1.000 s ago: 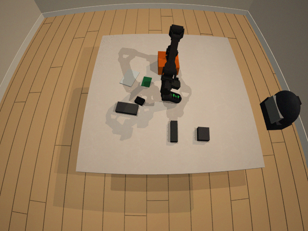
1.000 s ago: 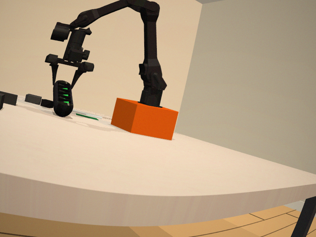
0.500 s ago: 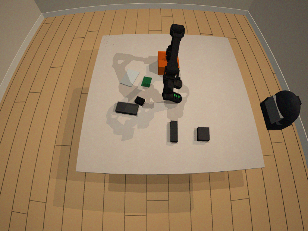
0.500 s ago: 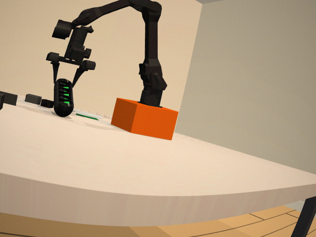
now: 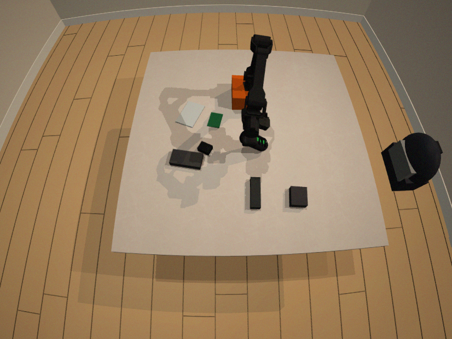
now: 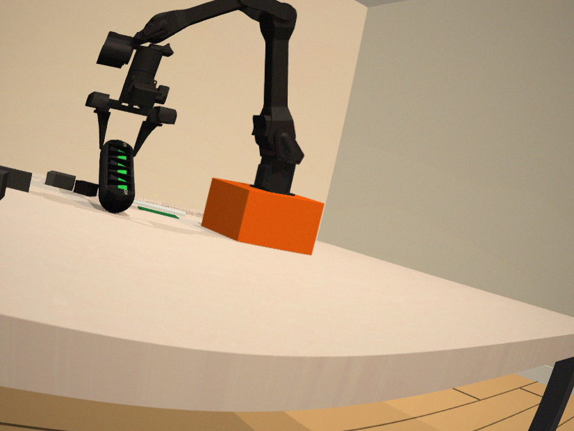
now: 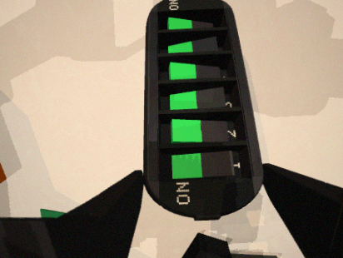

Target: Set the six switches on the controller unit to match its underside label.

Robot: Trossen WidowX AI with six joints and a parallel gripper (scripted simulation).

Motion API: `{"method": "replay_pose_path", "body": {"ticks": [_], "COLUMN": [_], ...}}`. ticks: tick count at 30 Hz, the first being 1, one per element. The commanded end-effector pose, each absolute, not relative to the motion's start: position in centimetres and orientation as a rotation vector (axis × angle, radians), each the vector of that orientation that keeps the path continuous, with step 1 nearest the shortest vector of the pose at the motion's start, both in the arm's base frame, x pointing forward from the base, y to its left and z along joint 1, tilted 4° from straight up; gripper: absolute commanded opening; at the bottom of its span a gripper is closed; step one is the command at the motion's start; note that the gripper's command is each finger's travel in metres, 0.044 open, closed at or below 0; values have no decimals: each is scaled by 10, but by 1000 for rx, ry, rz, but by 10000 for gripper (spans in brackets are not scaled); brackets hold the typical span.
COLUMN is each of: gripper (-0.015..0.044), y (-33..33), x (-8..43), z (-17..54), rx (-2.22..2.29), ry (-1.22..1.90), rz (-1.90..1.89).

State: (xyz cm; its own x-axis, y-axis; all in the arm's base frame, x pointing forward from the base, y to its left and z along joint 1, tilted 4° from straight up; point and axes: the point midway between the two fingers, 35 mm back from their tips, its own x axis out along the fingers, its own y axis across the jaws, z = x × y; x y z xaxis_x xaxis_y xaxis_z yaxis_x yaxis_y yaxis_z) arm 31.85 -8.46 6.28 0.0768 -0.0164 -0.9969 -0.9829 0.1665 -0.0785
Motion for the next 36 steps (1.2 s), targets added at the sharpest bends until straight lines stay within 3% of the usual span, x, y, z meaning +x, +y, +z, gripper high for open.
{"method": "replay_pose_path", "body": {"ticks": [1, 36], "gripper": [336, 336], "y": [-80, -56], "x": [320, 323], "z": [68, 81], "rx": [-1134, -1173], "ry": [1229, 1278], "rz": [1018, 988]}}
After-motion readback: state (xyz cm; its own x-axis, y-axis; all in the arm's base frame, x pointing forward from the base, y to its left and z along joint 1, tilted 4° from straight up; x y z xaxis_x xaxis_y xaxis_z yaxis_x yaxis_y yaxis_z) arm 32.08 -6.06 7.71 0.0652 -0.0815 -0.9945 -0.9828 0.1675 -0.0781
